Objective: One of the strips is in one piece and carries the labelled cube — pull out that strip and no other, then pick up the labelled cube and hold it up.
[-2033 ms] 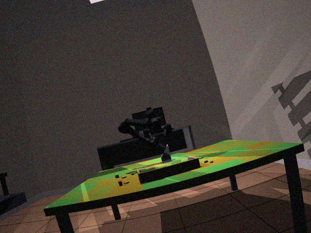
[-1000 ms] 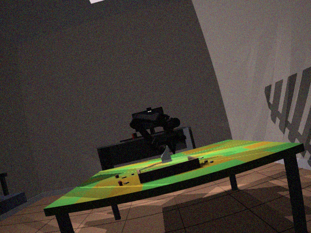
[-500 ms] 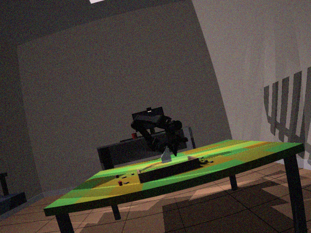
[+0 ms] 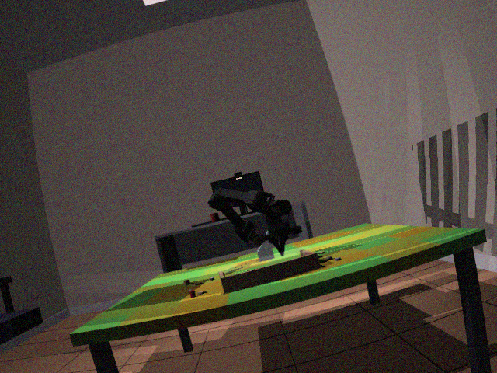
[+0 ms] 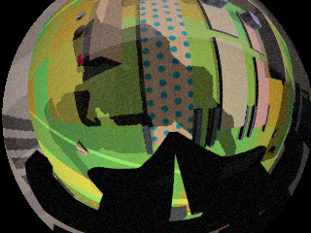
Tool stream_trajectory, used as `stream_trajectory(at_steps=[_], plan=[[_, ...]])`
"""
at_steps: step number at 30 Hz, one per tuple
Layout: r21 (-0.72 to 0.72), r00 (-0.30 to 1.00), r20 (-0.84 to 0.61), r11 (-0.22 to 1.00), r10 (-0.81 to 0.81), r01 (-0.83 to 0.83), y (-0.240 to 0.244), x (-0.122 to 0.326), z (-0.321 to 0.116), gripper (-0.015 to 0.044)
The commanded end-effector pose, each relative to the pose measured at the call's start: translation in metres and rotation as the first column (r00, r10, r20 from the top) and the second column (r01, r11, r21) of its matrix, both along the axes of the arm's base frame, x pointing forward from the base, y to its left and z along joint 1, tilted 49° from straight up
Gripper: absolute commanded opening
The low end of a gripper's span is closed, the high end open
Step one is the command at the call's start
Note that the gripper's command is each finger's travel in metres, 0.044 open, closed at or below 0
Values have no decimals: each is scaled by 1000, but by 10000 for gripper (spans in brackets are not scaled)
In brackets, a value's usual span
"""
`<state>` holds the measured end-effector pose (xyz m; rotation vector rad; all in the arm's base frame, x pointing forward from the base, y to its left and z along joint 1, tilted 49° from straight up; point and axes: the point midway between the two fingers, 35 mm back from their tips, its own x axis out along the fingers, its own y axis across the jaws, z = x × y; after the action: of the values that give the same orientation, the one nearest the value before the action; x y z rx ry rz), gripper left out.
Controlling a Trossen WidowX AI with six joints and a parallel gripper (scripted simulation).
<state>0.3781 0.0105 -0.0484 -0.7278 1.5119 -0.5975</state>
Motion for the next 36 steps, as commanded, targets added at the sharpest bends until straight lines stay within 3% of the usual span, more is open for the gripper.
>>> stream_trajectory(at_steps=[1,36], plan=[[-5,1000,-3,1000,2,-2,-6,-1,-4,0],[-8,1000,-3,1000,1,-1,-26,-5,-20,0]])
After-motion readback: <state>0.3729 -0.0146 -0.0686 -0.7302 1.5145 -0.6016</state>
